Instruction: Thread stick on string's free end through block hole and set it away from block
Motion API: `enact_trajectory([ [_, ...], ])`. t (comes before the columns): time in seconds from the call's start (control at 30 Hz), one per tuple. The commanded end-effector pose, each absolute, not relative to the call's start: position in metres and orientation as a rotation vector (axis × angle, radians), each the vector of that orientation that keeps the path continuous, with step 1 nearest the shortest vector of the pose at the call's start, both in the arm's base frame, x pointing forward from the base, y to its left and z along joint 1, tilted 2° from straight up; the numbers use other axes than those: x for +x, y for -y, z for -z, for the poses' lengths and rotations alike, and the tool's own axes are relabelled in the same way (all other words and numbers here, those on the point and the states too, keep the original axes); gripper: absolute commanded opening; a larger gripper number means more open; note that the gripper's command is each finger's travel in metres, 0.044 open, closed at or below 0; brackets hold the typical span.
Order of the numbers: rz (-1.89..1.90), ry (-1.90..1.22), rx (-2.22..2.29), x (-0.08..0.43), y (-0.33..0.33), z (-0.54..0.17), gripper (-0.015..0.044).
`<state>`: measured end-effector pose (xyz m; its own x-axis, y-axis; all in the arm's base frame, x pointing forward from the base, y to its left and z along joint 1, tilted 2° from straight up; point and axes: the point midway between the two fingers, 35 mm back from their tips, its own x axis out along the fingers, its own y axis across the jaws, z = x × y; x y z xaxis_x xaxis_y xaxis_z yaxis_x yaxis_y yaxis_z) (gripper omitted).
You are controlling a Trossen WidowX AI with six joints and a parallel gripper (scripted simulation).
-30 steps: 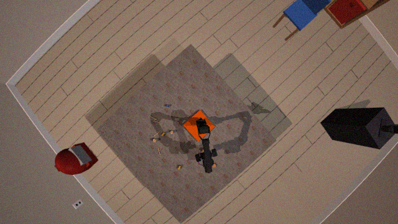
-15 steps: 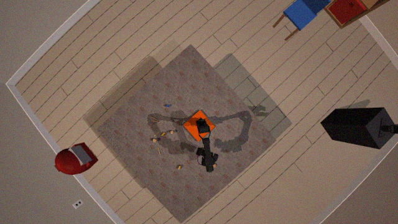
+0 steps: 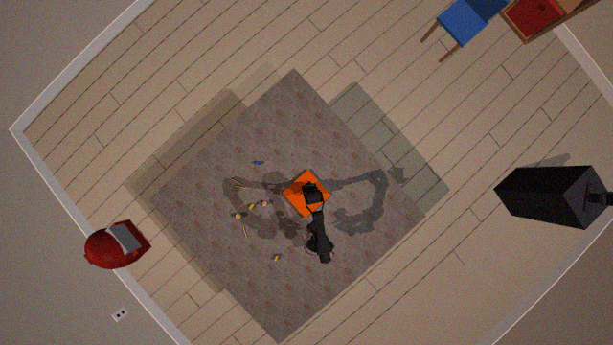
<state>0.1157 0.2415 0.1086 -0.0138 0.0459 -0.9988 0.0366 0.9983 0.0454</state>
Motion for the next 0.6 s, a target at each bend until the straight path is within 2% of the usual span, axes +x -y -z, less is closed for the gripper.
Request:
enact_trajectory([
  [0.0,0.038,-1.591,0.106,0.113,-0.240,-0.108,0.0122],
  [0.57,0.038,-1.591,0.106,0.114,-0.243,-0.090,0.0122],
])
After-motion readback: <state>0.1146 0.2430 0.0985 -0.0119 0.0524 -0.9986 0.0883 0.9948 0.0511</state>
